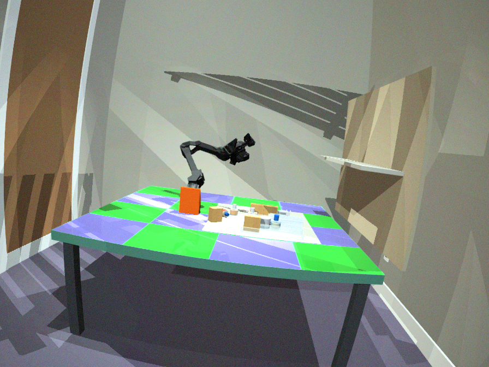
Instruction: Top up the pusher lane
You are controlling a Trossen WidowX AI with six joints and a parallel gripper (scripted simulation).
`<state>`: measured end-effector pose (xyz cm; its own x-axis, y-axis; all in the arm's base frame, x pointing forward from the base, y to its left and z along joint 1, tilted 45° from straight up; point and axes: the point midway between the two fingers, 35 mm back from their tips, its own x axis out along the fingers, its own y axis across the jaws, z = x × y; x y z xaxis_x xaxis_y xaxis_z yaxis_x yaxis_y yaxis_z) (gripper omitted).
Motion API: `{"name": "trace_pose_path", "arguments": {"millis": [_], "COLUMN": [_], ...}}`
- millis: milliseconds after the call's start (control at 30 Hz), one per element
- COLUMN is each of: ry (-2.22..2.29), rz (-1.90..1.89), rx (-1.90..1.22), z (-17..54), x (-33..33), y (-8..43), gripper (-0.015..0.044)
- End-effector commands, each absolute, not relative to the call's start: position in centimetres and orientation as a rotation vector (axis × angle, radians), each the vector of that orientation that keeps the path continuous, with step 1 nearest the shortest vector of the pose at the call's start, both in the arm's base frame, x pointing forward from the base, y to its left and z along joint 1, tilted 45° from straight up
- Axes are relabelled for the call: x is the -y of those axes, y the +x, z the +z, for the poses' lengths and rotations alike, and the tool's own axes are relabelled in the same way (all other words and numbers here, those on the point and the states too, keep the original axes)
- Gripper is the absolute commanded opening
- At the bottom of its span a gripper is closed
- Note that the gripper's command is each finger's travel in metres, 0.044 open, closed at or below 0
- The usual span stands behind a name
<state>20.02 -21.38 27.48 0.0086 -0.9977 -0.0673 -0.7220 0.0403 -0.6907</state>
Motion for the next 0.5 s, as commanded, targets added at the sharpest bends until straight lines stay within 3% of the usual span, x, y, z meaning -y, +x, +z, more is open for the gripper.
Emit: {"name": "trace_pose_path", "arguments": {"millis": [0, 233, 467], "ry": [-1.739, -1.614, -1.007], "rz": [-0.633, -0.209, 0.216], "rx": [-1.759, -1.449, -1.312], "z": [27.3, 18.8, 9.1], "x": [21.4, 21.4, 16.6], "y": [20.2, 26.1, 27.2], "gripper": [0.0426, 0.044, 0.044]}}
